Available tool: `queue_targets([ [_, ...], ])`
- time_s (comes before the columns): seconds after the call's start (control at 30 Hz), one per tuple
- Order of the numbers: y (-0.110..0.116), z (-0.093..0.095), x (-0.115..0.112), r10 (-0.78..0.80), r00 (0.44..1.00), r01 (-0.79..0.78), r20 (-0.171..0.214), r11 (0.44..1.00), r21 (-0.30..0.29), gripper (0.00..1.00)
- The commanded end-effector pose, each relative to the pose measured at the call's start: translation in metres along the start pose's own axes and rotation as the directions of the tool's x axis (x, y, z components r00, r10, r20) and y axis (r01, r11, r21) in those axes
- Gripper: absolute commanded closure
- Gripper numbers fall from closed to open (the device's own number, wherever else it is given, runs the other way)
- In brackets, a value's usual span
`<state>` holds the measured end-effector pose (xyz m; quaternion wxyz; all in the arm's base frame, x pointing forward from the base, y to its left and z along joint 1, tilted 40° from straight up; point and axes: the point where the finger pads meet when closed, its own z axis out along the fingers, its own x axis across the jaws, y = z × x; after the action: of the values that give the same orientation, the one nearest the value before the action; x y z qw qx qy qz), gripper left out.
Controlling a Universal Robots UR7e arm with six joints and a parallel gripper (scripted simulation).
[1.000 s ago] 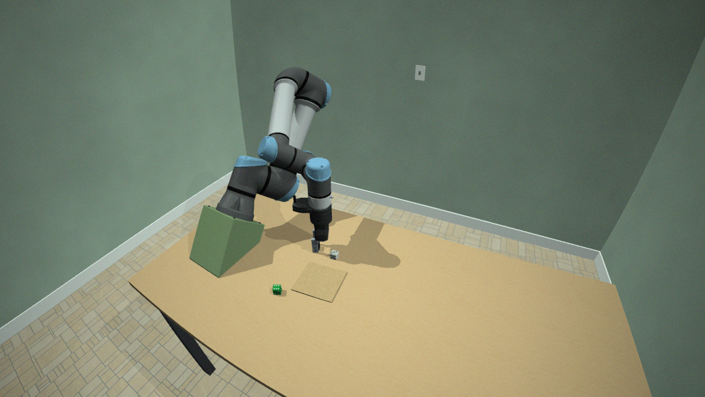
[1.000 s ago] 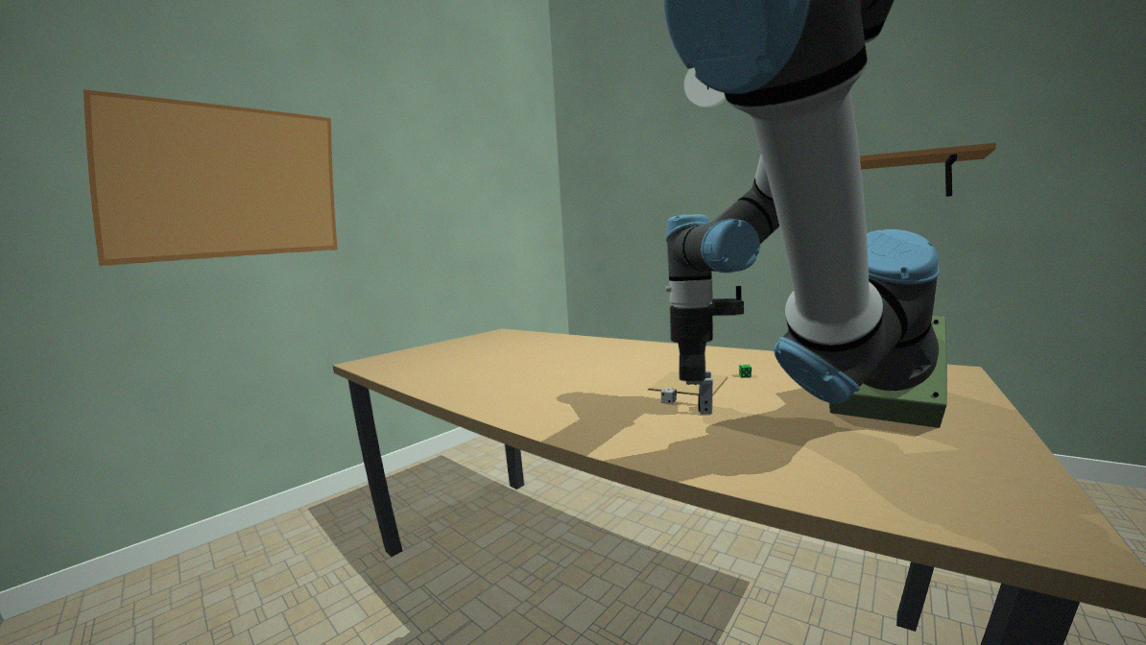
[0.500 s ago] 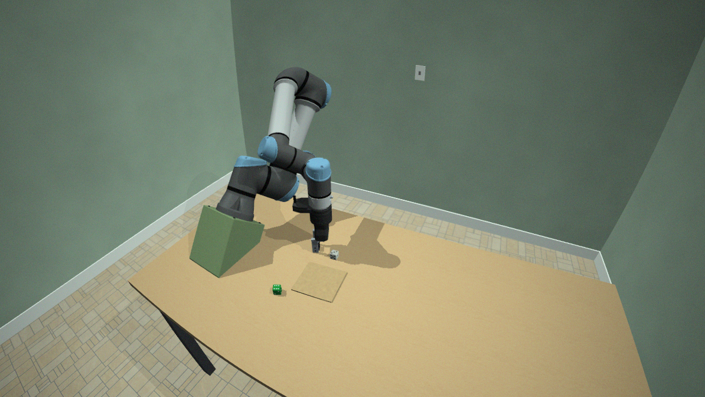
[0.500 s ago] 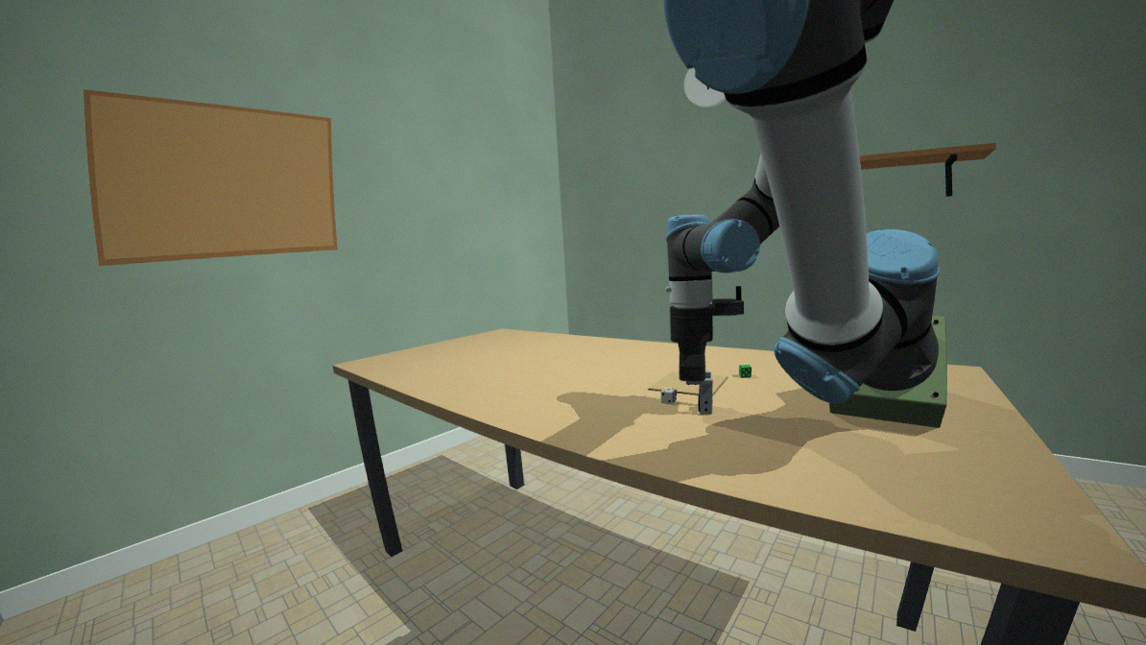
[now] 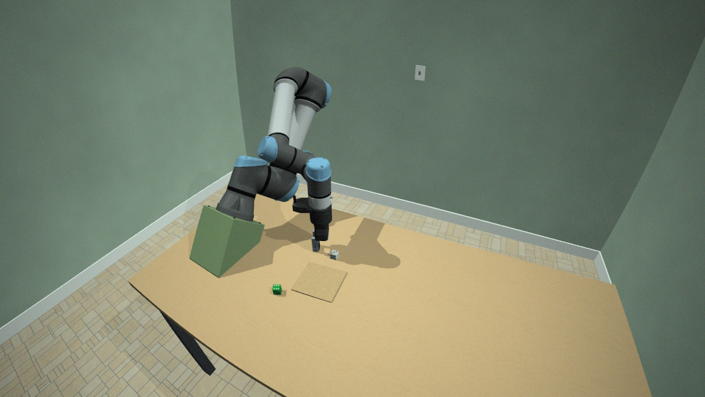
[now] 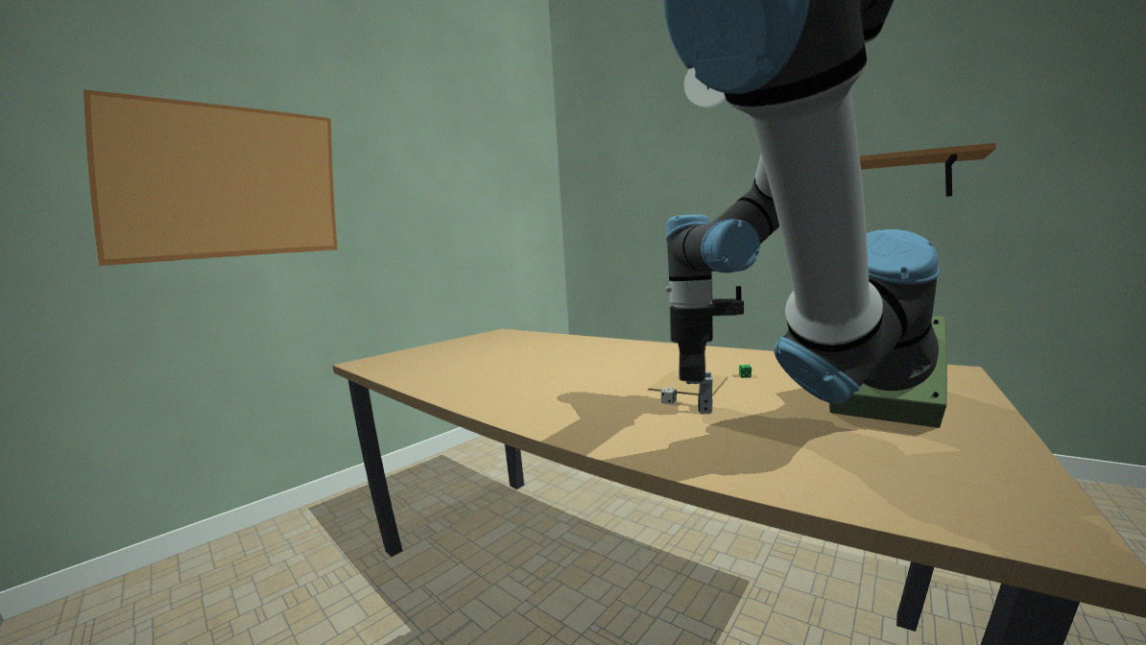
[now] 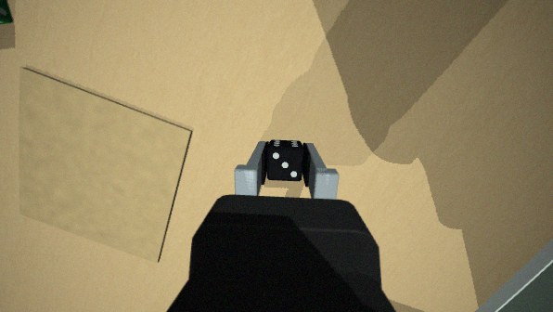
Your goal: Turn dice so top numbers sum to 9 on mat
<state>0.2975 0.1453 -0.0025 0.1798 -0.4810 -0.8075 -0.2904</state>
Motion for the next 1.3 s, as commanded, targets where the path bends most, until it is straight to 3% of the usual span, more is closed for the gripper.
queue_targets([
  [0.0, 0.0002, -0.0002, -0.0003, 0.0, 1.0, 0.0, 0.001, 1.0, -0.001, 0.51],
  [1.27, 0.0002, -0.0052, -0.0003, 0.0, 1.0, 0.0, 0.001, 1.0, -0.001, 0.51],
])
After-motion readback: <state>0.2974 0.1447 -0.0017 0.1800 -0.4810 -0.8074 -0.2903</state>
